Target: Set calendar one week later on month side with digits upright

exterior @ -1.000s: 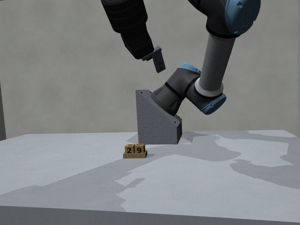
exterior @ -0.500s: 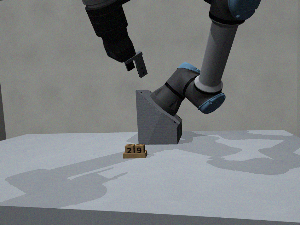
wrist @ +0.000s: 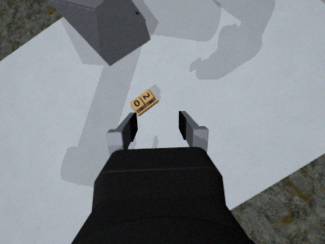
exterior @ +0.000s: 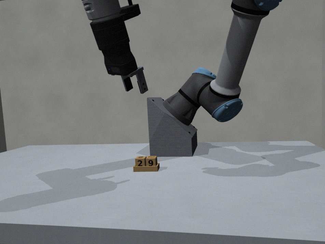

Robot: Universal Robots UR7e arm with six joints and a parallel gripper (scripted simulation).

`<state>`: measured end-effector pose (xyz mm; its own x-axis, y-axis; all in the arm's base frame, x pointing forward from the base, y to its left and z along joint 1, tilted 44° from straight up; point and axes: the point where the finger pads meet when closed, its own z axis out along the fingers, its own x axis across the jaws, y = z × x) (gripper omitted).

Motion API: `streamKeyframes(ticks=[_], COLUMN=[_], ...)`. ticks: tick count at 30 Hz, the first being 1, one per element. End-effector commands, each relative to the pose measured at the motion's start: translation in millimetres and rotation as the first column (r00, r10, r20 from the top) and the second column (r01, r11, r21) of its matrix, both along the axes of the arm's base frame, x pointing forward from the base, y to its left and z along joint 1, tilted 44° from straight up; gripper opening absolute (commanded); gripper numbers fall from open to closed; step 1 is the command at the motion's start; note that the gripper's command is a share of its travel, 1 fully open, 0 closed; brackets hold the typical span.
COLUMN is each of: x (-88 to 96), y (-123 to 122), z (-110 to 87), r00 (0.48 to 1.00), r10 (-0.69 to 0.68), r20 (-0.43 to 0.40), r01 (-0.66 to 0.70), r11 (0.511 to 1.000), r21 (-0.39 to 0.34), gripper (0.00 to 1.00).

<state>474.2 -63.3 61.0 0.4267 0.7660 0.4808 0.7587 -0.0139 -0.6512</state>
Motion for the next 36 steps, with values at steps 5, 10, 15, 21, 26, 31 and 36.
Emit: streamKeyframes(ticks=[5,10,15,21,26,31,36], x=[-37.9,-56.3,-69.3,-92.3,-107.7,-117.4,-124.8], y=[-5,-2,0,8,15,20,24], z=[-35.6,-49.2,-58.2,-73.2,-82.6,-88.3,-92.4], r00=[0.970,0.942,0.917,0.861,0.816,0.784,0.757], r10=[0.009,0.012,0.016,0.026,0.035,0.043,0.050], r20=[0.242,0.335,0.399,0.507,0.577,0.620,0.651], r01=[-0.026,-0.043,-0.057,-0.084,-0.105,-0.118,-0.128], r11=[0.997,0.996,0.994,0.992,0.991,0.990,0.989], r21=[0.067,0.083,0.090,0.093,0.087,0.080,0.073], gripper=[1.00,1.00,1.00,1.00,1.00,1.00,1.00])
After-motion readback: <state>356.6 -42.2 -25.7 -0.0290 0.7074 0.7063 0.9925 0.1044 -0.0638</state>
